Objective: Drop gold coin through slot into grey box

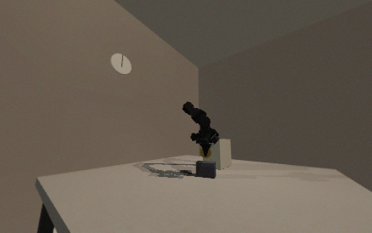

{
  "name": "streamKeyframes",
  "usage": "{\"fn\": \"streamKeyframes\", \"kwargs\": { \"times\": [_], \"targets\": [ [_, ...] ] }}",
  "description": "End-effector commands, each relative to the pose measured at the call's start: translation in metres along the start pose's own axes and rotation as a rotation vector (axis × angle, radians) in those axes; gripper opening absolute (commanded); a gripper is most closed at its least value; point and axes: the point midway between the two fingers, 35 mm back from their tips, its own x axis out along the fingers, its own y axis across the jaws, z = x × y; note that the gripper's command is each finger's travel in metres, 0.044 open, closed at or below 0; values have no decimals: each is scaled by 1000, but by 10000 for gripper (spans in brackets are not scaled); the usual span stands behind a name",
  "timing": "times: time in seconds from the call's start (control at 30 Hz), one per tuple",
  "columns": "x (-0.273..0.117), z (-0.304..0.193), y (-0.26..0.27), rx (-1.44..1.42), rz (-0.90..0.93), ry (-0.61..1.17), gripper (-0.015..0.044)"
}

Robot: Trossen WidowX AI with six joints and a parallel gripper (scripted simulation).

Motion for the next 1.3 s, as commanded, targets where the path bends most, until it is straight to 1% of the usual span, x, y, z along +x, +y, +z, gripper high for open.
{"fn": "streamKeyframes", "kwargs": {
  "times": [0.0,0.97,1.17,1.27],
  "targets": [
    [2,0,0,-3,-1,-1,0],
    [18,0,0,-5,-1,-1,0],
    [16,0,0,-2,0,2,157],
    [16,0,0,-2,0,2,161]
  ]
}}
